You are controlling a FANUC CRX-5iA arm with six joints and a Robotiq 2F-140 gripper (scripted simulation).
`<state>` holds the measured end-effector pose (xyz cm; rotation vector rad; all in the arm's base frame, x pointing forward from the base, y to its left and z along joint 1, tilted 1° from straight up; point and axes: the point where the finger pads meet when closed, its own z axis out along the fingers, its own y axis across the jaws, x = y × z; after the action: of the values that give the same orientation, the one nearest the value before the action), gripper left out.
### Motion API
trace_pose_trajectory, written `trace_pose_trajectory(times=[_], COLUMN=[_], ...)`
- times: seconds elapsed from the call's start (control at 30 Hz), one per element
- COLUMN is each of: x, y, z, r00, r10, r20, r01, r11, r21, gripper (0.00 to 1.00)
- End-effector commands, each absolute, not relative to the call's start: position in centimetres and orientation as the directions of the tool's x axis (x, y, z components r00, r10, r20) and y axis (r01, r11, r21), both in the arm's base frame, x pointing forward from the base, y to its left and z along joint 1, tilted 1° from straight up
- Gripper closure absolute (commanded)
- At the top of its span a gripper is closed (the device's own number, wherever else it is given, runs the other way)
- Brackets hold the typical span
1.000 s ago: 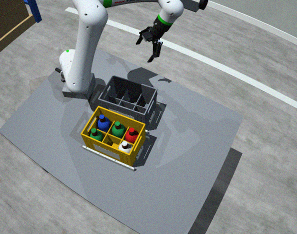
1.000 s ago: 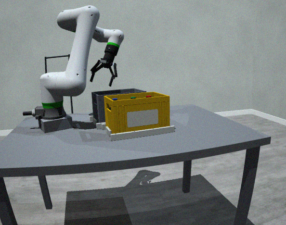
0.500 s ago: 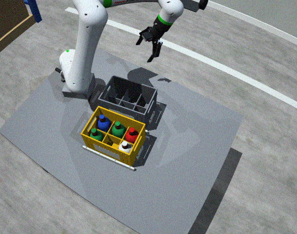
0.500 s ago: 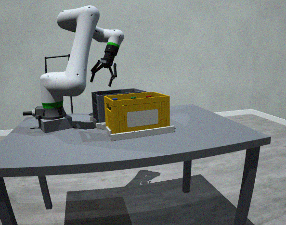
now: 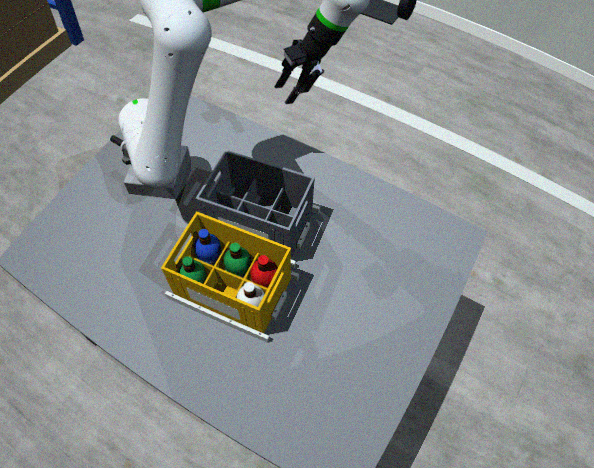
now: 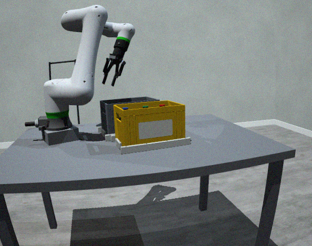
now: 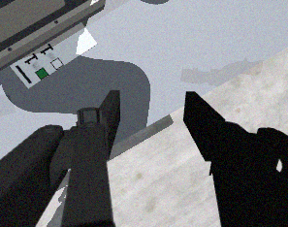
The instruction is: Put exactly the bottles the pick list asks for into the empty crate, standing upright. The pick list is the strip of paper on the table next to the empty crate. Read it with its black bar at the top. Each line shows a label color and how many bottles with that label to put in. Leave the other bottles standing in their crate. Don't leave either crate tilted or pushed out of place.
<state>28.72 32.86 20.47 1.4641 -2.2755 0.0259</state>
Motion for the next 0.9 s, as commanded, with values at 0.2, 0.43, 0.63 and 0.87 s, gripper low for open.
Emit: trace_pose_trajectory(times=[0.2, 0.43, 0.63, 0.87], x=[28.7, 28.7, 28.6, 29.2], y=[33.0, 33.1, 33.1, 33.4], z=[24.7, 28.2, 30.2, 30.7], r00=[-0.349, -0.349, -0.349, -0.272], r10=[-0.864, -0.864, -0.864, -0.906], r20=[0.364, 0.364, 0.364, 0.323], r01=[-0.872, -0.872, -0.872, -0.908], r11=[0.442, 0.442, 0.442, 0.353], r21=[0.213, 0.213, 0.213, 0.226], gripper=[0.56, 0.56, 0.56, 0.56])
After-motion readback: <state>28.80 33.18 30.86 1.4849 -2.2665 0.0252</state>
